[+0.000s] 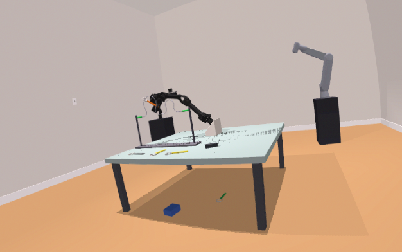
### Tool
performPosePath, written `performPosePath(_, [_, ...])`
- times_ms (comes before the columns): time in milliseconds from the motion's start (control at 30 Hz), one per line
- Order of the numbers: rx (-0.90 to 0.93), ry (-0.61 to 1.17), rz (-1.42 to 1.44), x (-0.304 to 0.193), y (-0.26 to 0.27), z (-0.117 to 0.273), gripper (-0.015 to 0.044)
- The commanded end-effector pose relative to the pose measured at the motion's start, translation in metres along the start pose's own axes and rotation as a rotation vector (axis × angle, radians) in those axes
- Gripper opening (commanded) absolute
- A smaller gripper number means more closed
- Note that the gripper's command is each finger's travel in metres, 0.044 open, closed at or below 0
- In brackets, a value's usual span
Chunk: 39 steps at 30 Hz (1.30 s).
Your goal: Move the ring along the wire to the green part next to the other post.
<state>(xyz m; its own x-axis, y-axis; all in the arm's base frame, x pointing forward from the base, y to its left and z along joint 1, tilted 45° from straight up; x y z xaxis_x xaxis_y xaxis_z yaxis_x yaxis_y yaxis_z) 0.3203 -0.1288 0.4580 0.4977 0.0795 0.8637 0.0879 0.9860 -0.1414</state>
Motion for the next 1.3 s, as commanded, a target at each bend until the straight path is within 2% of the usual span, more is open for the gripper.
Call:
performPosePath(0, [-0.029, 0.002, 0.049, 0.000, -0.001, 0.000, -0.0150])
performPosePath(1267, [-0.308, 0.014, 0.493, 0.000, -0.015, 0.000, -0.0150])
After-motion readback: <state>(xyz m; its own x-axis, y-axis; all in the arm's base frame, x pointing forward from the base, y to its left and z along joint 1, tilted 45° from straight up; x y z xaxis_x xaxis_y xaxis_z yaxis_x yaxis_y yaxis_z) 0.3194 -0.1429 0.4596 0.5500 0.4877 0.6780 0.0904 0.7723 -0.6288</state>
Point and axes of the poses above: the point midway between the two fingers, 35 mm back from their tips, its own z axis back along the fingers, its own y axis across the jaws, x = y × z, the point moved 2 cm from there along z, back along the fingers, and after that the axes turned 9 degrees about z, right-handed, at the moved point
